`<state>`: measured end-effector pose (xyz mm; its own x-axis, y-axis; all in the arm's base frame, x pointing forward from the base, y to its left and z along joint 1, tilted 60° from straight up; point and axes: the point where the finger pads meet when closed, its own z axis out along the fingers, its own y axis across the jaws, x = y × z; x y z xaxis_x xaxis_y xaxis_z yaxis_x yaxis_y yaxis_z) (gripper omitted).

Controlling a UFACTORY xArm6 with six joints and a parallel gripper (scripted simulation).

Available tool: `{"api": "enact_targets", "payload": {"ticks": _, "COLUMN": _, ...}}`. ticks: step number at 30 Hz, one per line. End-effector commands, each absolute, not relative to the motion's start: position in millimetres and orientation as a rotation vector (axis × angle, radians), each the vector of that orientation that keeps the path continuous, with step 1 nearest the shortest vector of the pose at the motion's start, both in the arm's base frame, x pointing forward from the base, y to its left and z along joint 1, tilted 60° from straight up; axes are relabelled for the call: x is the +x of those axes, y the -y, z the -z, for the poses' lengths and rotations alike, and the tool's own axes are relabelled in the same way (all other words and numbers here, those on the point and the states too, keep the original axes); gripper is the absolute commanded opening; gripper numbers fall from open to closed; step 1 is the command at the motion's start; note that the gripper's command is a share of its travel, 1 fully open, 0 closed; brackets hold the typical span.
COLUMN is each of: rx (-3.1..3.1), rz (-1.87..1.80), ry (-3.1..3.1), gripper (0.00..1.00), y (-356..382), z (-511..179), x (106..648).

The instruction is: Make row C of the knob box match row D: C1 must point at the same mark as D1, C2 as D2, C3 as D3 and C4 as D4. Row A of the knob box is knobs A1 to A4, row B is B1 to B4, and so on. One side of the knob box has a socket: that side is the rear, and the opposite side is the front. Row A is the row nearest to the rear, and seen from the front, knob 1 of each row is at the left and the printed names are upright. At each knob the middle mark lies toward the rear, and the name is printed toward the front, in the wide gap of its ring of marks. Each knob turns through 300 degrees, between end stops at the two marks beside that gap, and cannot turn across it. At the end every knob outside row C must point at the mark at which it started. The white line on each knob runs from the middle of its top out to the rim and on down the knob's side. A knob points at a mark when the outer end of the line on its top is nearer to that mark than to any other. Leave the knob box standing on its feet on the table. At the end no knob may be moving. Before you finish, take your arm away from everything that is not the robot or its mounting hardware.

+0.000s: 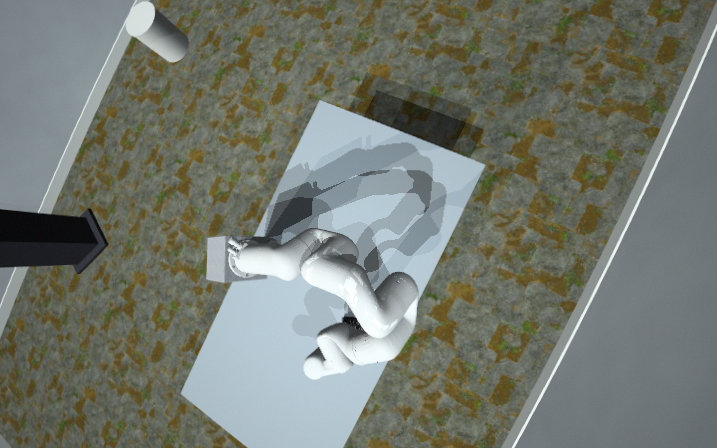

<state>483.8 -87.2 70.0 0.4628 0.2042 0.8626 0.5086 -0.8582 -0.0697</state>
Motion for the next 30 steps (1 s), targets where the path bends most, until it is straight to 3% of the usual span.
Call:
{"api": "enact_targets", "payload": {"ticks": 1, "rx": -2.400, "rz": 1.352, "ry": 0.605, "gripper": 0.19, "y": 87.9, "z": -70.4, "x": 483.8}}
{"api": "enact_targets", "payload": {"ticks": 30, "rx": -2.399, "rz": 1.352, "ry": 0.605, "gripper": 0.19, "y": 86.5, "z": -68.7, "x": 486.1}}
